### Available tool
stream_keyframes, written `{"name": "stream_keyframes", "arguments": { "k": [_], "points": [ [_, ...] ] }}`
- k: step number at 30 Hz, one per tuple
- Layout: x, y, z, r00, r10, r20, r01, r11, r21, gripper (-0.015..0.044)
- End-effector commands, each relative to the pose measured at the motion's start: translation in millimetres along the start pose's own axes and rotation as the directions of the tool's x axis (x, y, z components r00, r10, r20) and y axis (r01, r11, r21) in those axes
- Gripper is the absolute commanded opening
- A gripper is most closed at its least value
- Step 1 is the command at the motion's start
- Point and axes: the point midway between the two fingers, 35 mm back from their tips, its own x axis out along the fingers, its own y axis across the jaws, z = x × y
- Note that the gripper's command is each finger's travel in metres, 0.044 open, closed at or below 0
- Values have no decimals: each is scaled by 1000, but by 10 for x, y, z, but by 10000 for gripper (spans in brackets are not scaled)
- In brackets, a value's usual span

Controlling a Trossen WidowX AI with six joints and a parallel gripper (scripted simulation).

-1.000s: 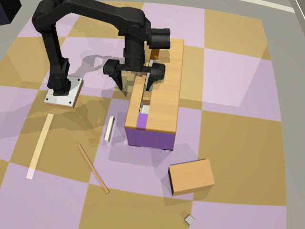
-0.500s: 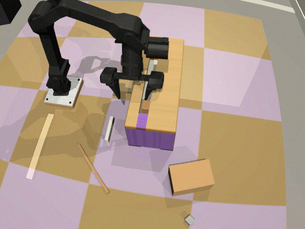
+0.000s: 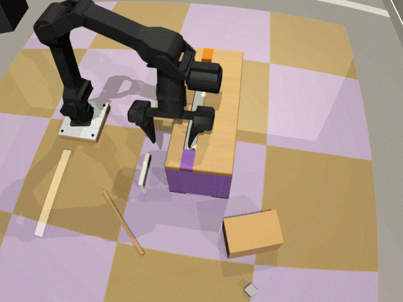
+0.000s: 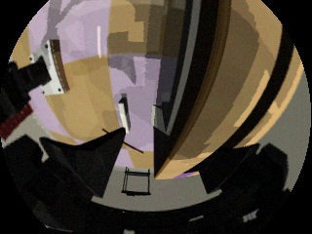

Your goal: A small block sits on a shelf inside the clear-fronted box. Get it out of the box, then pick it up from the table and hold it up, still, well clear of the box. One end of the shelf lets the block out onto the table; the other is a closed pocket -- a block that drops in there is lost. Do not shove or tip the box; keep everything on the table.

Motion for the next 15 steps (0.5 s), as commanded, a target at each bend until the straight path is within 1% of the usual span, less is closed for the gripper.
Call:
{"name": "stream_keyframes", "arguments": {
  "k": [1,5,7,13,15],
  "points": [
    [30,-3,-97,1000,-3,-3,3,1000,-2,400],
    [49,-3,-154,1000,-3,-4,3,1000,-2,400],
    [-13,-10,-172,1000,-2,-4,2,1000,-2,400],
    [-509,-5,-310,1000,1,-3,-1,1000,1,400],
    [-577,4,-328,1000,2,-3,-2,1000,1,400]
  ]
}}
